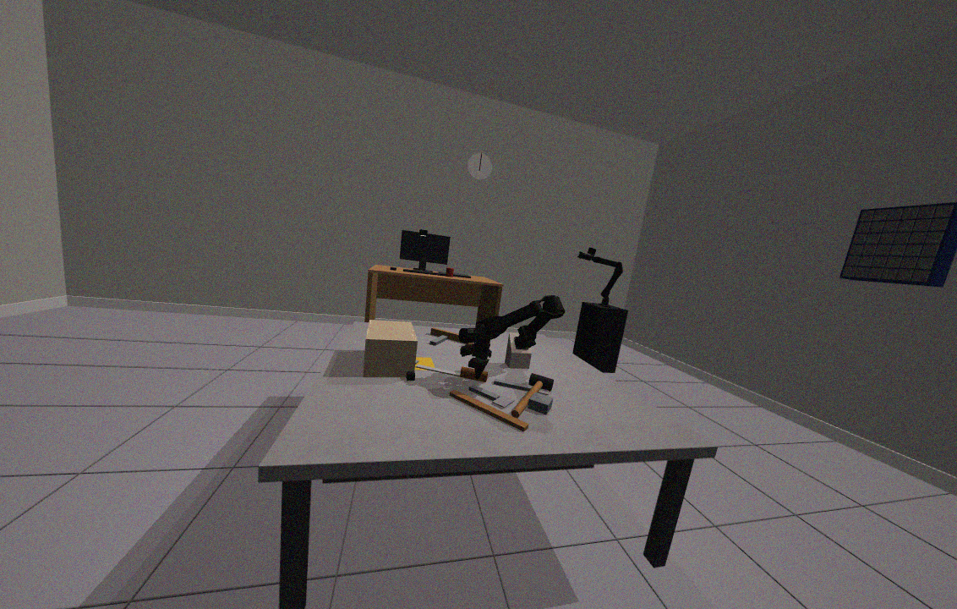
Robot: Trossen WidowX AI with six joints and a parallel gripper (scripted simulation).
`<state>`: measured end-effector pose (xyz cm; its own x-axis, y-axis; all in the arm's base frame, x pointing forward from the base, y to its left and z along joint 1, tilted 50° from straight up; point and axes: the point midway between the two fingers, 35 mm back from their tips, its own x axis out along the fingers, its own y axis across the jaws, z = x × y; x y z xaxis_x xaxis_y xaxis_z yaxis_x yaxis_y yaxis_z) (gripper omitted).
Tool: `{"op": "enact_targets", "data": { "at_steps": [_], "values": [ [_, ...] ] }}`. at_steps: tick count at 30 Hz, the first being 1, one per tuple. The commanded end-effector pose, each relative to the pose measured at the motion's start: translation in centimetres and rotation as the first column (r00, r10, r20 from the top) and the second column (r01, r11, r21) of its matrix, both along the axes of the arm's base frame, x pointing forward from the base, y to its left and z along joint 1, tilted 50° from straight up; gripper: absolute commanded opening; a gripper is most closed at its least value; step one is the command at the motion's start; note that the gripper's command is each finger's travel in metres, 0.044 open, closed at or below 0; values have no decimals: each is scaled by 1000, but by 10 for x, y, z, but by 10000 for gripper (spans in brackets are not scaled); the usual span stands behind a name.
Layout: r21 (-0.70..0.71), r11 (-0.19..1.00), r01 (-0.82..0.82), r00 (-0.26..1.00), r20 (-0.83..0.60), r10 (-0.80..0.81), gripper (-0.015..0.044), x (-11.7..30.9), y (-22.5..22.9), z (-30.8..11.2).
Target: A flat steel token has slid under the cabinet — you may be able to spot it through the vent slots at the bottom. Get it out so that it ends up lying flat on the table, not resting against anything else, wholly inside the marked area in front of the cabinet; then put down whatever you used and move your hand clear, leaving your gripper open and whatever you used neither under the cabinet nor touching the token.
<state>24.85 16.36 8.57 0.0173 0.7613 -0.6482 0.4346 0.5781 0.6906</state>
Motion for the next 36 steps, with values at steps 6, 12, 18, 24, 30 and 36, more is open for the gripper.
{"op": "enact_targets", "data": {
  "at_steps": [6, 12, 18, 24, 30, 36],
  "values": [
    [3, 1000, 3, 1000, -3, -3, 0, -10, 2, 5],
    [3, 1000, 2, 1000, -3, -2, 0, -14, 3, 7],
    [2, 1000, 2, 1000, -3, -2, 0, -19, 5, 9],
    [2, 1000, 2, 1000, -4, -2, 0, -24, 6, 11],
    [2, 1000, 2, 1000, -4, -2, 0, -28, 8, 13],
    [2, 1000, 2, 1000, -4, -2, 0, -33, 9, 14]
  ]
}}
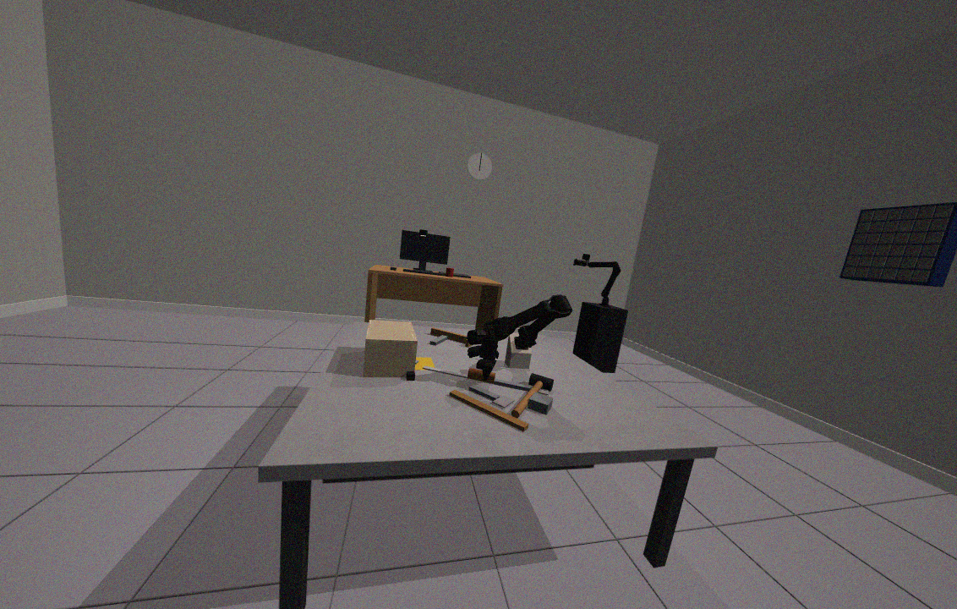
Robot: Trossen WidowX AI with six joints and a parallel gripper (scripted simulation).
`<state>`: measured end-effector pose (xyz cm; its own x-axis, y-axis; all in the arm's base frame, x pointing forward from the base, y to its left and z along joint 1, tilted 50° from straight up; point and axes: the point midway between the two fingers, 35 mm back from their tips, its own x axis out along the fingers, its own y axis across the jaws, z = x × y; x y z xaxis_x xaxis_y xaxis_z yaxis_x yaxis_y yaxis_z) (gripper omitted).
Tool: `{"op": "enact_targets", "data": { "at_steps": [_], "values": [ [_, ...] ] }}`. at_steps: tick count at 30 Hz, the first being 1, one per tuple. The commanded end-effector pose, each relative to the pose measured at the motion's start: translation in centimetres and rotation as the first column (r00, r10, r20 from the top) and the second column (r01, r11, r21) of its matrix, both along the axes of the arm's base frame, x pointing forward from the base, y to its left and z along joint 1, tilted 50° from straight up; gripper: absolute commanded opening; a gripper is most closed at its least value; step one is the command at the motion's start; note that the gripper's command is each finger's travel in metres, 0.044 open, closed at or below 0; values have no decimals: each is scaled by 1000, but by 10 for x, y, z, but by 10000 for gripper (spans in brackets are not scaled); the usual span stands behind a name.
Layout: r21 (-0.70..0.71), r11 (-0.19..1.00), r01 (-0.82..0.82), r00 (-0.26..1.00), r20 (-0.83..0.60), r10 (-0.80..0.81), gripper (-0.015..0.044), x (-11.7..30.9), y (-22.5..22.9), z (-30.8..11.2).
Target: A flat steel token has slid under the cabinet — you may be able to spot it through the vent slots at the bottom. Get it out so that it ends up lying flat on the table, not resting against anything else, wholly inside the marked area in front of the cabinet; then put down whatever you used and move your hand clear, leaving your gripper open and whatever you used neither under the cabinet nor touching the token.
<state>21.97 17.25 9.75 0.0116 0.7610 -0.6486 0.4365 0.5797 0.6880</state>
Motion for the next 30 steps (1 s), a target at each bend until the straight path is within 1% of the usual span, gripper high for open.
{"op": "enact_targets", "data": {
  "at_steps": [1, 9, 30],
  "values": [
    [3, 1000, 5, 1000, 1, -5, 0, -5, 0, 3],
    [3, 1000, 11, 1000, -6, -11, 0, -10, 2, 5],
    [-1, 995, 102, 988, -113, -101, 0, -10, 3, 6]
  ]
}}
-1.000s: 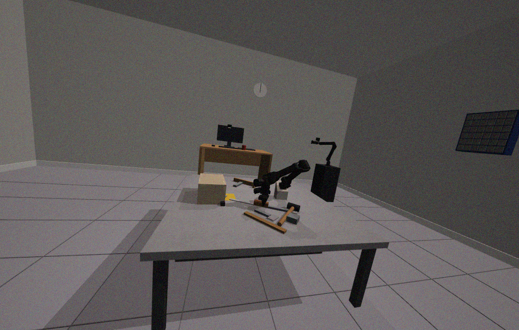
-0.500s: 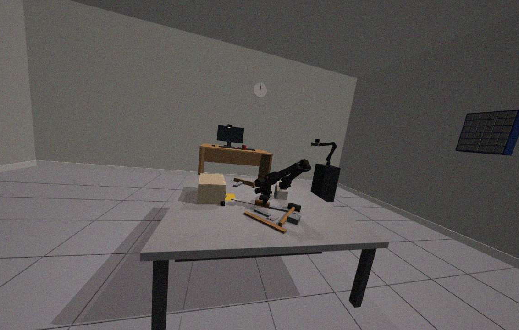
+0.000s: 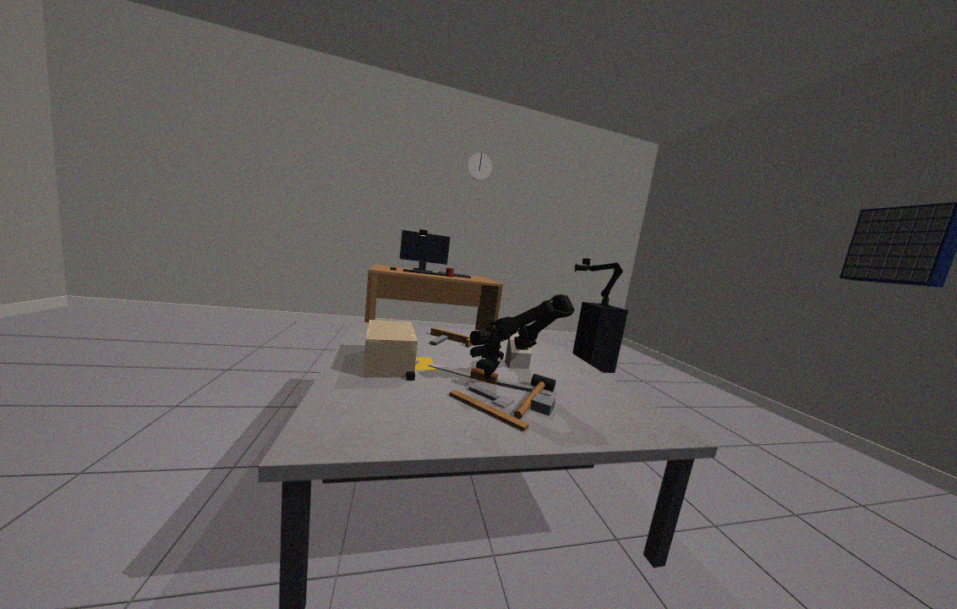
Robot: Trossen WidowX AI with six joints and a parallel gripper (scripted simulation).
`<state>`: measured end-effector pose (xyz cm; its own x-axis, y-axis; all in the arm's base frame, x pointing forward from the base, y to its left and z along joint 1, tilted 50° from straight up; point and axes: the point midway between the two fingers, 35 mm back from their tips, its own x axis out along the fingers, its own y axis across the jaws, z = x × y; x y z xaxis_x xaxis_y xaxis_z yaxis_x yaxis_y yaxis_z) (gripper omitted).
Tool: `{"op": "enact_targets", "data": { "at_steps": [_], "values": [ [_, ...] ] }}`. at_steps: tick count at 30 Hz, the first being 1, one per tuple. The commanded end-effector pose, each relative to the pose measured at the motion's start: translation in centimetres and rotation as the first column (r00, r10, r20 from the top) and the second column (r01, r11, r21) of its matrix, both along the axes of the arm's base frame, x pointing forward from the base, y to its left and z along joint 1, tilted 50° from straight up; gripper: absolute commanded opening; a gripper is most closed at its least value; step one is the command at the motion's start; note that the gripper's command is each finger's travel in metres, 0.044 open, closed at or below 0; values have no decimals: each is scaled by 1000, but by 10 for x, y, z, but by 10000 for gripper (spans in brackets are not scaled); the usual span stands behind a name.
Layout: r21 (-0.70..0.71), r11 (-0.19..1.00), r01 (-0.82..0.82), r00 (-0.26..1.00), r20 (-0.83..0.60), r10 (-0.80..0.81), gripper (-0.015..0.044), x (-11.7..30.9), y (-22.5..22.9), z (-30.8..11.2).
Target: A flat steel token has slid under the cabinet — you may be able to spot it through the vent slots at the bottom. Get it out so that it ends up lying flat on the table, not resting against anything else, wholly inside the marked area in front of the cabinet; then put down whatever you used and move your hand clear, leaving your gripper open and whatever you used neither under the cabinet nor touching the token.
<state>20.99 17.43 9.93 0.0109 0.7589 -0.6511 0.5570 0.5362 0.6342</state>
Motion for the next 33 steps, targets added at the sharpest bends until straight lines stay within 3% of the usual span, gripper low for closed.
{"op": "enact_targets", "data": {
  "at_steps": [1, 33],
  "values": [
    [7, 1000, 14, 1000, -8, -14, 0, 1, 2, 5],
    [8, 999, 35, 999, -32, -35, 0, 14, 23, 32]
  ]
}}
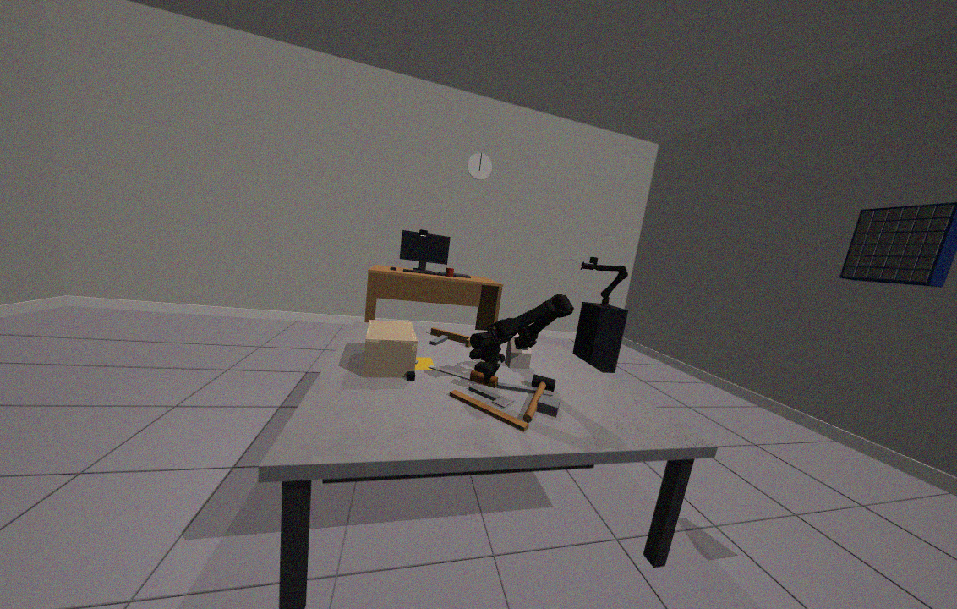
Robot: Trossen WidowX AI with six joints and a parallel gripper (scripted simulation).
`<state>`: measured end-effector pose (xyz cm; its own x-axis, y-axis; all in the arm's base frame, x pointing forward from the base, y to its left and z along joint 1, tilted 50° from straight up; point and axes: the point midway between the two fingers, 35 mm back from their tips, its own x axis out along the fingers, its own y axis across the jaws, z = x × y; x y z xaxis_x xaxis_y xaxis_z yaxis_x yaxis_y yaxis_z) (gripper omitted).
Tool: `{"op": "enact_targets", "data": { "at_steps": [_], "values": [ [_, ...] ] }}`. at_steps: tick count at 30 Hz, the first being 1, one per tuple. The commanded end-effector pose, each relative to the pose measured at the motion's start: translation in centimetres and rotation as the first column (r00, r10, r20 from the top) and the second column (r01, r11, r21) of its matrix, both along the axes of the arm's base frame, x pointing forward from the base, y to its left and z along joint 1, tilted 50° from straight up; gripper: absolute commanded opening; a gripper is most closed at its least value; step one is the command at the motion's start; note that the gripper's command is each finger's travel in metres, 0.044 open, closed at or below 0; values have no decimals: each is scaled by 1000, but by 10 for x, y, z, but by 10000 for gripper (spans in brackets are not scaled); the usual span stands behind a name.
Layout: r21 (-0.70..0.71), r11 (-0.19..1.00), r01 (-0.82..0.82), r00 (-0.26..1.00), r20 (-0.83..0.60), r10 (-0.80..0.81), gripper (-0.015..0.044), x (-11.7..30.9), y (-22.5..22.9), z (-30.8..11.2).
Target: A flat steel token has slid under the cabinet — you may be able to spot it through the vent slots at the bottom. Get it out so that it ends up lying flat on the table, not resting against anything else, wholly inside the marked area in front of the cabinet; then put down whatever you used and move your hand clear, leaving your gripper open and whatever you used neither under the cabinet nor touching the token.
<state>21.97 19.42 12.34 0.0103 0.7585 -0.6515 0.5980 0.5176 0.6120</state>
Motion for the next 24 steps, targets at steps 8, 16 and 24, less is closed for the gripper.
{"op": "enact_targets", "data": {
  "at_steps": [8, 16, 24],
  "values": [
    [8, 1000, 4, 1000, 6, -4, 0, 7, 9, 14],
    [9, 1000, 4, 1000, 6, -4, 0, 9, 13, 19],
    [9, 1000, 4, 1000, 6, -5, 0, 12, 16, 23]
  ]
}}
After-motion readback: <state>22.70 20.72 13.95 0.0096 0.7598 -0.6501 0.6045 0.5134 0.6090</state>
